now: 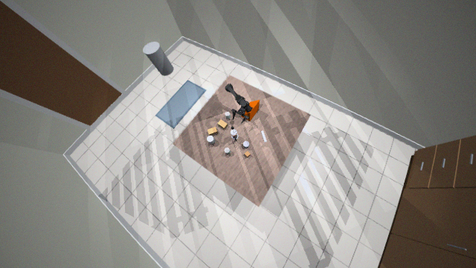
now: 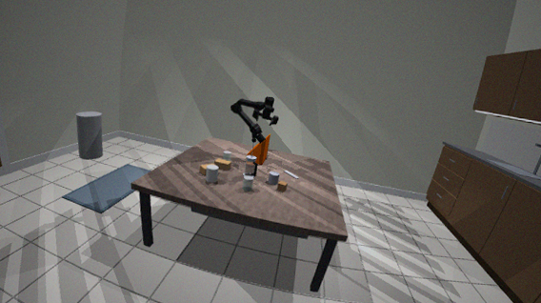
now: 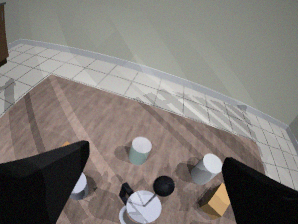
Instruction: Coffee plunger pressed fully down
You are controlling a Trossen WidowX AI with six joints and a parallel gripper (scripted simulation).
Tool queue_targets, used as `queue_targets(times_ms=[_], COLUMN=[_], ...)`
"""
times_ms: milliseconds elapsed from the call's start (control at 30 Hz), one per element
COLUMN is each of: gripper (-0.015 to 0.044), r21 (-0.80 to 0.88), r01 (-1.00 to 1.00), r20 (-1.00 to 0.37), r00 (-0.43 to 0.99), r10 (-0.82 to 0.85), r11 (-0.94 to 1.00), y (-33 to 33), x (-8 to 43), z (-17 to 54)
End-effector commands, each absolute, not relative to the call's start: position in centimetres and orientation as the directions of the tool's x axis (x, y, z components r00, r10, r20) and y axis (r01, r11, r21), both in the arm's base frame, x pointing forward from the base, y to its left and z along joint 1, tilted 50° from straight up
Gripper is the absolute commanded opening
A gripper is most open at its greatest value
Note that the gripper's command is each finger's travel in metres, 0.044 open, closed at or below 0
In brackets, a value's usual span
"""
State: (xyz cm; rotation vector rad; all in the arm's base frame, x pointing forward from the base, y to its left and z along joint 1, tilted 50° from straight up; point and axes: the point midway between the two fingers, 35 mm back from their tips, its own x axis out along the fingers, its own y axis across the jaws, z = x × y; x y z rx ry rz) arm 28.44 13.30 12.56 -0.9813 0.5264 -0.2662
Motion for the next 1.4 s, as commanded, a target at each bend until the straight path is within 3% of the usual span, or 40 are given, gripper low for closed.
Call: queue_targets(times_ms=[0, 400, 1367], gripper=[0.0440, 0.0440, 0.0440], r21=[-0.762, -0.758, -0.758], r01=[0.173, 0.172, 0.170], r20=[-0.287, -0.293, -0.294], r00=[0.774, 0.772, 0.773], r10=[-0.564, -0.564, -0.563], r11=[0.624, 0.629, 0.630], y=[7.8, 3.3, 1.1], x=[28.6, 28.1, 31.1], z=[12.9, 8.9, 7.6])
